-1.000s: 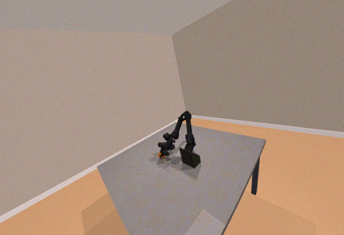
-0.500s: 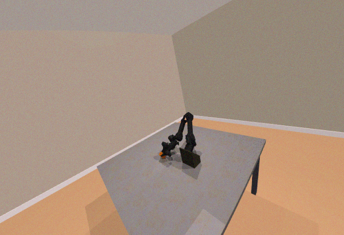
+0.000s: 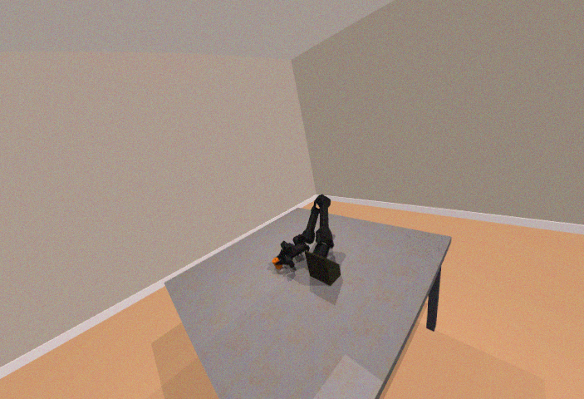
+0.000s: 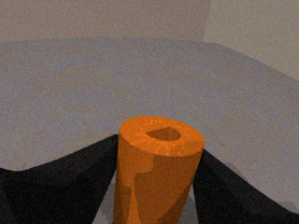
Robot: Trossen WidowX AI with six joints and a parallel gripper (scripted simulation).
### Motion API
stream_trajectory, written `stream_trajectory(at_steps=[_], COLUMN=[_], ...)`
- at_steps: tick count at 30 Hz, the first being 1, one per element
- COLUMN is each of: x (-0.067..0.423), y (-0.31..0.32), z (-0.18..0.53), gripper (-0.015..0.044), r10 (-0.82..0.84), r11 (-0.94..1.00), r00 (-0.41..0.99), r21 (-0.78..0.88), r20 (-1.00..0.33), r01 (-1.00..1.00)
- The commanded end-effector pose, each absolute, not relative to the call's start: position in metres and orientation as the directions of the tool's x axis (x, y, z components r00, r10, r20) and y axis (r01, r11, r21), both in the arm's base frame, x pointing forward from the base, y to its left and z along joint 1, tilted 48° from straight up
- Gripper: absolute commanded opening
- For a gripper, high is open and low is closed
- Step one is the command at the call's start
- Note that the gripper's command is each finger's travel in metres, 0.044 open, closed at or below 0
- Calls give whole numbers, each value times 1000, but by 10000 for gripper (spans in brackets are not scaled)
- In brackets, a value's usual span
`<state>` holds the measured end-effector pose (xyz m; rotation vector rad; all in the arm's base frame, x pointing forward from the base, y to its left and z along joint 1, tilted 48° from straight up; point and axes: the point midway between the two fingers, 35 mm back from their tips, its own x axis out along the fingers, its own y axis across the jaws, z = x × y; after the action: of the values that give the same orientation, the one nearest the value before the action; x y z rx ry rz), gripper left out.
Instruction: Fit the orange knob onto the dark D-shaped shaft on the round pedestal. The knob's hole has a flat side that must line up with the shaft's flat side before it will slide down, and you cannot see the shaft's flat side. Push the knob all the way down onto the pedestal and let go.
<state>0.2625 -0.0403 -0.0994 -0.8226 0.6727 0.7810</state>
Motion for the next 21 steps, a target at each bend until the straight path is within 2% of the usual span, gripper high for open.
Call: stream_trajectory(at_steps=[1, 3, 6, 21], x=[261, 261, 262, 262], y=[-41, -41, -41, -41], z=[-99, -98, -99, -99], gripper=[179, 179, 258, 260], r10=[347, 324, 339, 339], r11=[444, 444, 442, 442], r00=[543, 539, 543, 543], r21=[-377, -378, -379, -379], r20=[-765, -778, -769, -769], r01=[-813, -812, -813, -813])
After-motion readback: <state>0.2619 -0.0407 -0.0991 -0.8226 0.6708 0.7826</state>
